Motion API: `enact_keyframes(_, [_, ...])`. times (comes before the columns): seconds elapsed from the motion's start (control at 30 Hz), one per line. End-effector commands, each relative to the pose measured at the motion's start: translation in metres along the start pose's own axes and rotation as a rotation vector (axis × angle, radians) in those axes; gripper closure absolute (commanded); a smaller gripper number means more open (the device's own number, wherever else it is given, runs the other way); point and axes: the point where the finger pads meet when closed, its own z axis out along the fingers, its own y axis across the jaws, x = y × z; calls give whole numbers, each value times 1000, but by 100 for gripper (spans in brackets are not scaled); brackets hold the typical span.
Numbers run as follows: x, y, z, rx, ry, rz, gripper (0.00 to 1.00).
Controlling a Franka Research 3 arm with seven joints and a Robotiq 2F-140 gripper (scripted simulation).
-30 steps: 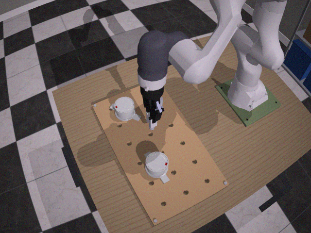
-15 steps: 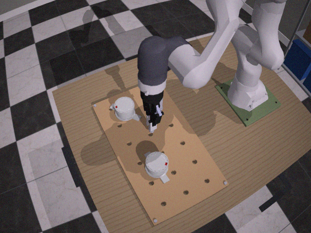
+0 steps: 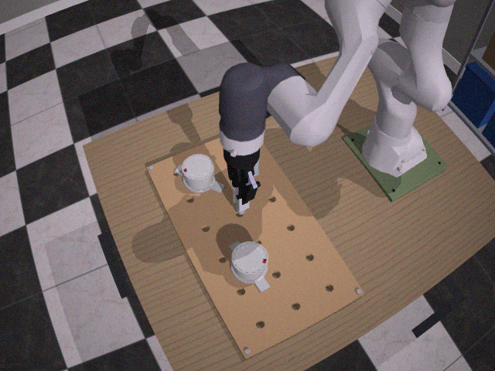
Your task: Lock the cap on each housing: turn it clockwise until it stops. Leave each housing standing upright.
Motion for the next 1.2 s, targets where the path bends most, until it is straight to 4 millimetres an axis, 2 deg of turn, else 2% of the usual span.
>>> enact_keyframes(0.0, [-3,0,1,-3,-9,-1,90])
enact_keyframes(1.17, [-3,0,5,-3,-9,-1,90])
